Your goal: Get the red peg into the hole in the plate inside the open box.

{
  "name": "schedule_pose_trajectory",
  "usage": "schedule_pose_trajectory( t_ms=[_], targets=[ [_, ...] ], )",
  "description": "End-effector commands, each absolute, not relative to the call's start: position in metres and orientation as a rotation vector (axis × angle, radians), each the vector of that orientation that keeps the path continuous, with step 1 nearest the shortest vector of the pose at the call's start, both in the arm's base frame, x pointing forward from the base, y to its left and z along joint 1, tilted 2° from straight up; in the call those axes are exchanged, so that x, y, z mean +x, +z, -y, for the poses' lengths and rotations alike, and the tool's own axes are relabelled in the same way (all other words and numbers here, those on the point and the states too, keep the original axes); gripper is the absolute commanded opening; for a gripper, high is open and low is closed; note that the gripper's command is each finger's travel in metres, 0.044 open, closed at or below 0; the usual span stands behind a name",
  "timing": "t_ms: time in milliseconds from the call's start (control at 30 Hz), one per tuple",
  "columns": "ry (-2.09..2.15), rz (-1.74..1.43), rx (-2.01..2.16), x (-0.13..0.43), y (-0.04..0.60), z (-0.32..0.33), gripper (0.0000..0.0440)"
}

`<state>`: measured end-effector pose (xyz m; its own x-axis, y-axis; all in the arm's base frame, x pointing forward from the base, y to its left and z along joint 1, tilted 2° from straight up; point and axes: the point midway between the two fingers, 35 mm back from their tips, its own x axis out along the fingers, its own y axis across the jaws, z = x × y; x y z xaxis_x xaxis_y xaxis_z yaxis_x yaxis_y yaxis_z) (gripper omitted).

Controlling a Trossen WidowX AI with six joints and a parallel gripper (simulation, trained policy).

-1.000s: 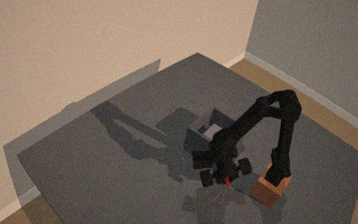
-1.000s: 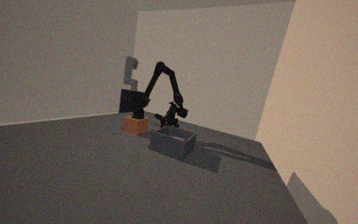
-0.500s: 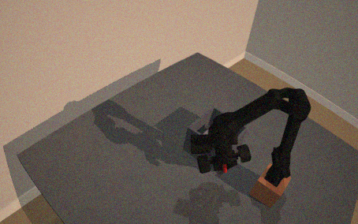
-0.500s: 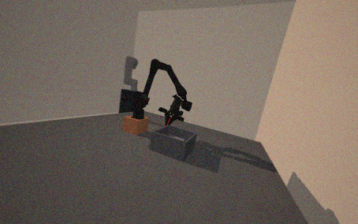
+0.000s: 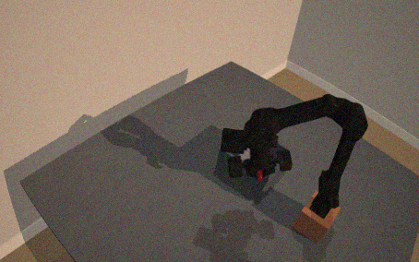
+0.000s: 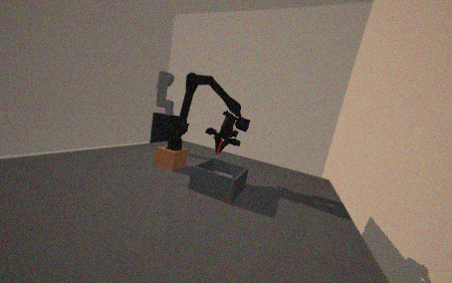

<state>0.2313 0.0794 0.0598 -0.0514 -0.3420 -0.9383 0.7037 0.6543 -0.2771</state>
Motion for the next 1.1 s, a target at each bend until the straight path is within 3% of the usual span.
schedule_pose_trajectory(
  t_ms=[0,1067],
  targets=[
    [-0.900,-1.348,0.363,0.243,0.069,-0.069,0.0000],
    [-0.880,-1.339,0.523,0.326,0.042,0.044,0.0000]
  ],
)
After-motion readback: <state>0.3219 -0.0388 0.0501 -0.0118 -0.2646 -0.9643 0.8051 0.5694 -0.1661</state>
